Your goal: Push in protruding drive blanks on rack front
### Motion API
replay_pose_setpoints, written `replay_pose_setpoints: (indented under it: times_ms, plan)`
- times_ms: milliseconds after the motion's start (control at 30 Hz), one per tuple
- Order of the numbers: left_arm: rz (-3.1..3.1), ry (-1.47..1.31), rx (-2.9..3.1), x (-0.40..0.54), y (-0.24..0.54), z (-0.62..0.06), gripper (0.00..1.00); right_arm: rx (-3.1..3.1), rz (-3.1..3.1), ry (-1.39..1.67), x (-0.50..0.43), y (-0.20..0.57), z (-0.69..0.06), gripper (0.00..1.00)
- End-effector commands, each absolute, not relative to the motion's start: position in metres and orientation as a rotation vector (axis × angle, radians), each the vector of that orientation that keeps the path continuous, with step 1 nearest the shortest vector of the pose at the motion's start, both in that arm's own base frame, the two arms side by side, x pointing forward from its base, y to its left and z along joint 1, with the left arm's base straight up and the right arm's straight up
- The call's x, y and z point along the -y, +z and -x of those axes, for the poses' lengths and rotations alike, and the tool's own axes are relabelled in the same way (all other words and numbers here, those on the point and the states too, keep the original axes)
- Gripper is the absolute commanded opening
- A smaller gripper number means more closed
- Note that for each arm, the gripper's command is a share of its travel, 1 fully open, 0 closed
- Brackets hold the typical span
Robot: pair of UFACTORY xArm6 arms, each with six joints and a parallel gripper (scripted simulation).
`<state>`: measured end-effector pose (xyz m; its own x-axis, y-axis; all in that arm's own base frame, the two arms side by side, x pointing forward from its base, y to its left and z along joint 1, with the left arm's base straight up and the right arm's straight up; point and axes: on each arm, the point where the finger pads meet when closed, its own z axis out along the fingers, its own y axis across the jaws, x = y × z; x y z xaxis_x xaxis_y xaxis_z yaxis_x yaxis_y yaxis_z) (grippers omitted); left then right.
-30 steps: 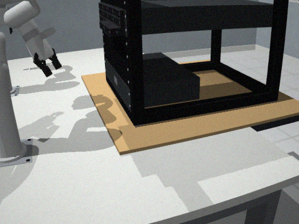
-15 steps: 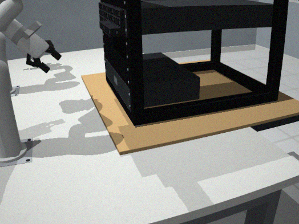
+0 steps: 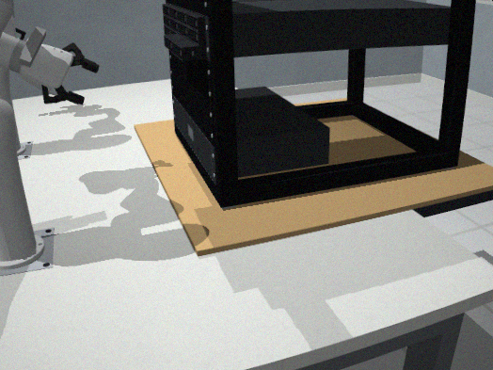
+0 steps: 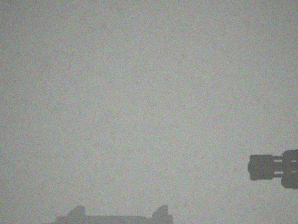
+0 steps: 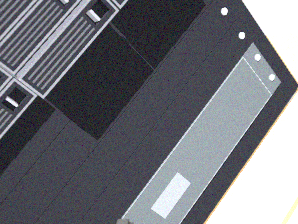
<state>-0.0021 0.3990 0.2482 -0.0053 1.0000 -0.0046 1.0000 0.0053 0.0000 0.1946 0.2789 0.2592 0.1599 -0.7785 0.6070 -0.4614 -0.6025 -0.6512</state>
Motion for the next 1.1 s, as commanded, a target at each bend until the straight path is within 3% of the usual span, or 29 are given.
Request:
replay_pose_setpoints:
  times_ms: [0,1067]
  plan:
    - [-2.216,0.000,-2.227,-0.400,0.250,0.002,1.00,-1.213,1.943,-1.440,-0.277,0.279,-0.196,1.00]
    - [-2.216,0.000,-2.227,-0.400,0.250,0.002,1.00,-1.211,1.233,-1.234,-0.276,0.366,-0.187,1.00]
